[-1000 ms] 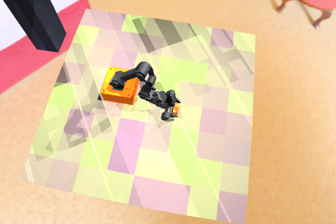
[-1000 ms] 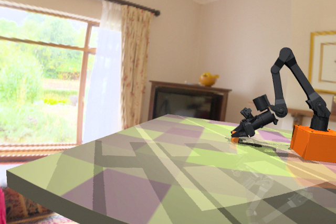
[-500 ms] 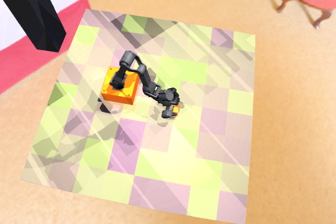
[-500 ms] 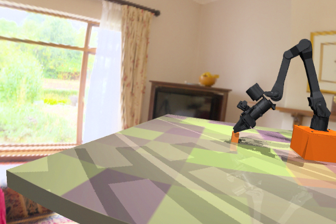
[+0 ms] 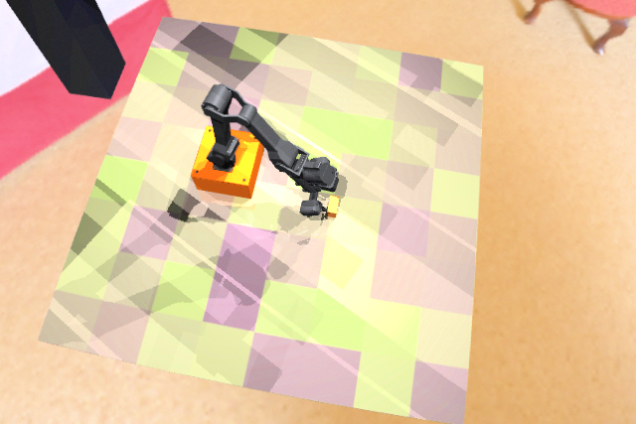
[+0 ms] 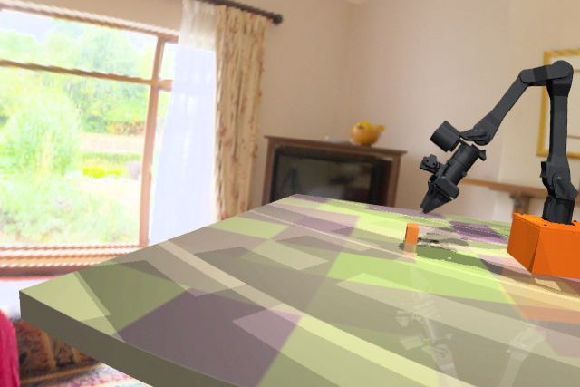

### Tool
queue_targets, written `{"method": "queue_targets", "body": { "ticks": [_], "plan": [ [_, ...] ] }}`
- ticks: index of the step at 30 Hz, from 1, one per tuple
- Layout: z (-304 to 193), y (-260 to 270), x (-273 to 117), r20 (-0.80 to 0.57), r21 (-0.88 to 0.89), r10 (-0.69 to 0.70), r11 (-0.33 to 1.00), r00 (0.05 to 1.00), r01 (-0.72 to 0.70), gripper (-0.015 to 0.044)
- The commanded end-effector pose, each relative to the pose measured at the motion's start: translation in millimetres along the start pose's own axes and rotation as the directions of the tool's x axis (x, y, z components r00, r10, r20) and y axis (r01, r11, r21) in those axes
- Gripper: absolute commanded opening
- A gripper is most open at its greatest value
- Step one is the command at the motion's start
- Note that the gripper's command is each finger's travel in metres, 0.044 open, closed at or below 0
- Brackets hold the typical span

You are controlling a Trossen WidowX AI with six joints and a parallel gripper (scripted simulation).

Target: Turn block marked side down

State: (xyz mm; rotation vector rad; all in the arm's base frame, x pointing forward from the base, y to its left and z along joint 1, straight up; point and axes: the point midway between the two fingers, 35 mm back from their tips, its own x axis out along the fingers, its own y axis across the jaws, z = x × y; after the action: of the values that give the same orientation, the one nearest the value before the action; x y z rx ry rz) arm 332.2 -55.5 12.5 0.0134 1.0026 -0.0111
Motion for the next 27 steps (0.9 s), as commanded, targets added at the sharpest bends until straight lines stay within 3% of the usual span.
{"method": "queue_targets", "body": {
  "ticks": [1,14,23,27],
  "plan": [
    [9,-1,1,-0.077,-0.003,-0.001,1.0,0.997,0.001,0.044],
    [45,0,-3,-0.499,-0.006,-0.005,1.0,0.867,0.003,0.044],
    [47,1,-4,-0.518,-0.007,-0.006,1.0,0.855,0.003,0.044],
    [30,1,24,-0.518,-0.007,-0.006,1.0,0.855,0.003,0.044]
  ]
}}
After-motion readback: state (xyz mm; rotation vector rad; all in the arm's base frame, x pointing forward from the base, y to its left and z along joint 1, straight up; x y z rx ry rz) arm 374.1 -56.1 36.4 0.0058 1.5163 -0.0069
